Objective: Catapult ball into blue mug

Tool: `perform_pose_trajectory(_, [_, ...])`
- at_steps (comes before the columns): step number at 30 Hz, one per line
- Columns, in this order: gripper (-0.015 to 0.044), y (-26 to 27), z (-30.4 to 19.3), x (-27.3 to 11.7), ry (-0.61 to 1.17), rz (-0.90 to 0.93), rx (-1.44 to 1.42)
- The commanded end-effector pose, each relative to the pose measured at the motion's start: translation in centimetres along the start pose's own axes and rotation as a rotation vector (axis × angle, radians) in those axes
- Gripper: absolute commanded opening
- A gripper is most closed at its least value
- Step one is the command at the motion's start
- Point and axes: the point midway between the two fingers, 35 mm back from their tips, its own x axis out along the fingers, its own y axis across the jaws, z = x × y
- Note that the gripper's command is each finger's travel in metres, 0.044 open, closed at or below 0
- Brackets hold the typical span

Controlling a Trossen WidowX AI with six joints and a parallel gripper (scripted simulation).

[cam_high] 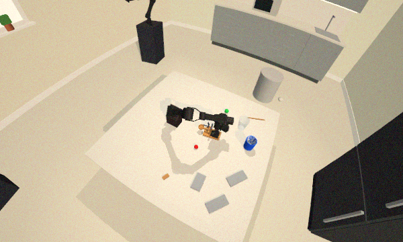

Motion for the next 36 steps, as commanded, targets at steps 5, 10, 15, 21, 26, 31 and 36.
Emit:
perform_pose_trajectory(5, [0.0079, 0.0, 0.0, -0.1, -0.002, 0.000, 0.001])
perform_pose_trajectory(10, [0.0210, 0.0, 0.0, -0.1, -0.002, 0.000, 0.001])
perform_pose_trajectory(15, [0.0341, 0.0, 0.0, -0.1, -0.002, 0.000, 0.001])
perform_pose_trajectory(21, [0.0440, 0.2, 0.3, -5.9, -0.003, 0.005, -0.001])
perform_pose_trajectory(26, [0.0440, 0.1, -0.1, -10.1, -0.002, 0.004, -0.002])
perform_pose_trajectory(31, [0.0440, 0.4, 0.2, -8.6, -0.006, 0.001, -0.009])
perform_pose_trajectory(36, [0.0440, 0.5, 0.4, -14.9, -0.033, 0.011, -0.004])
